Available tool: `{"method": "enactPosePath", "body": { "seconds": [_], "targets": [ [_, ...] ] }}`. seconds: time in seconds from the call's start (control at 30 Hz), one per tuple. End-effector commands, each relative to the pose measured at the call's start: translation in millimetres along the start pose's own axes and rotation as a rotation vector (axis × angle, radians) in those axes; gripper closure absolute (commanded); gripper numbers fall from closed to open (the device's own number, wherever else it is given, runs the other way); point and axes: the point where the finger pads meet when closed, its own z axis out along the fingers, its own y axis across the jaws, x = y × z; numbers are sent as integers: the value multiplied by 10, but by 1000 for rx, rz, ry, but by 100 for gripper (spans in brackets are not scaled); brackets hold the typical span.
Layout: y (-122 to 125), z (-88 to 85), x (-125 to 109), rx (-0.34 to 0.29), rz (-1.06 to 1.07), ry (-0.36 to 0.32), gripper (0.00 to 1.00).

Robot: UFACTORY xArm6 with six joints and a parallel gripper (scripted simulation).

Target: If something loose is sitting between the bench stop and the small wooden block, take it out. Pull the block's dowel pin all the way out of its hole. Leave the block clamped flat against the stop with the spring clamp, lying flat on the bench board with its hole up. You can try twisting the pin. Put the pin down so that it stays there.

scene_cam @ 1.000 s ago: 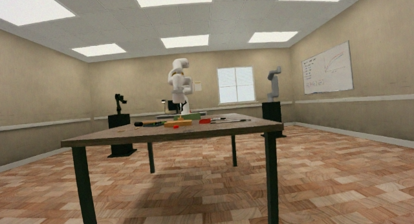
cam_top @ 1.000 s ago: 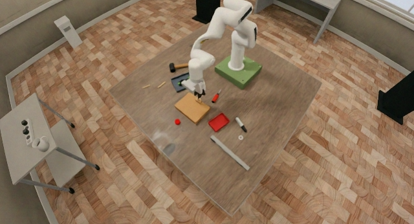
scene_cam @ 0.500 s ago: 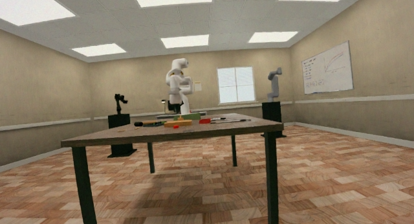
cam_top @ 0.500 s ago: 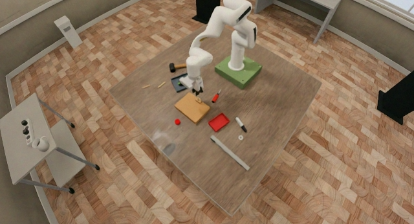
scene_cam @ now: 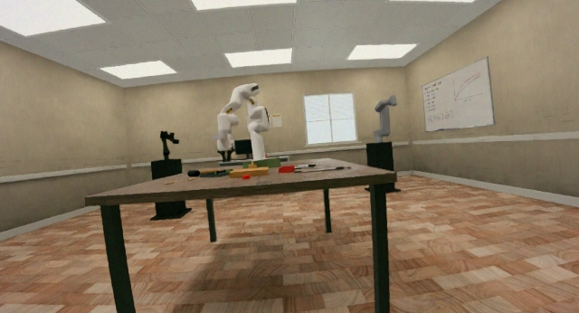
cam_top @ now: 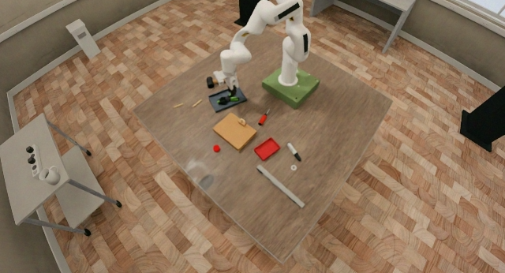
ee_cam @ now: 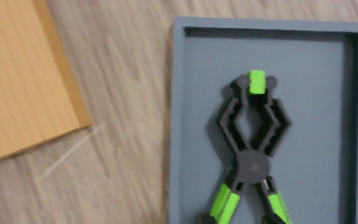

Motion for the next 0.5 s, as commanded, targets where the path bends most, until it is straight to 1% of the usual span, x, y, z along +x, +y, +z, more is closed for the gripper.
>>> {"method": "enactPosePath", "body": {
  "seconds": [0.0, 0.07, 0.1, 0.47],
  "targets": [
    [203, 9, -63, 1, 34, 6, 72],
    [211, 10, -68, 1, 36, 6, 72],
    [211, 10, -68, 1, 36, 6, 23],
    [211, 10, -68, 1, 36, 6, 23]
  ]
}}
